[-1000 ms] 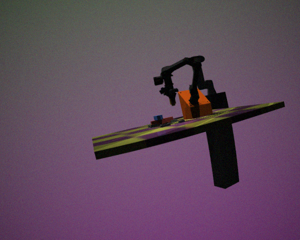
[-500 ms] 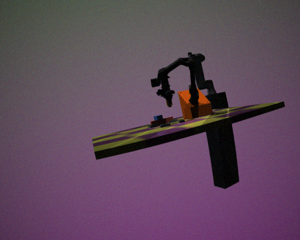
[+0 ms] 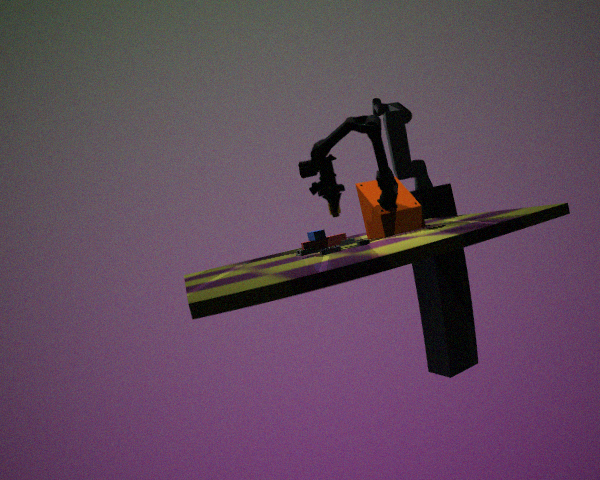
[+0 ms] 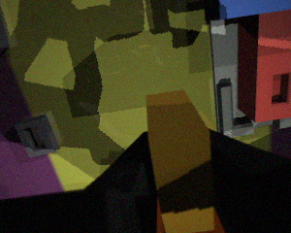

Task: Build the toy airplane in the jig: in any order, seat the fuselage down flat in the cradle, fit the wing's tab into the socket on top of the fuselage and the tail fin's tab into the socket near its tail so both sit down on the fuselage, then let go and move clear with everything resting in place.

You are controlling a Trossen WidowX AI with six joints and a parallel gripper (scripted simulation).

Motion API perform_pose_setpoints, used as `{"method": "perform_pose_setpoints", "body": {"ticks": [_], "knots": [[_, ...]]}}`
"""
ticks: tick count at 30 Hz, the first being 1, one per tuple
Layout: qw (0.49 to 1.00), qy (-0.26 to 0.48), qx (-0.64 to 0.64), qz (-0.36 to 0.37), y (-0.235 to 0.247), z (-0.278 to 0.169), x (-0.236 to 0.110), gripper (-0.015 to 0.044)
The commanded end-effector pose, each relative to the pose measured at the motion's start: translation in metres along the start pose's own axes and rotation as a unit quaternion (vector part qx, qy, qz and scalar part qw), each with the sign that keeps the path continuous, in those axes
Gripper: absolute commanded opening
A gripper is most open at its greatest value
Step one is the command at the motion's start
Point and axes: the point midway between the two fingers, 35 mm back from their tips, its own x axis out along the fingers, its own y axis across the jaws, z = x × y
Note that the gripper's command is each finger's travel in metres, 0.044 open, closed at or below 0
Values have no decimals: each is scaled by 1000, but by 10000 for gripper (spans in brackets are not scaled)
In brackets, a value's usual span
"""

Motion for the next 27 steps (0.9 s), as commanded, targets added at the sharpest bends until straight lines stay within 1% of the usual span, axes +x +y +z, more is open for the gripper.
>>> {"method": "perform_pose_setpoints", "body": {"ticks": [1,27], "knots": [[1000,-1,0,-2,-14,1,2,0],[1000,5,6,5,-94,-13,31,0]]}}
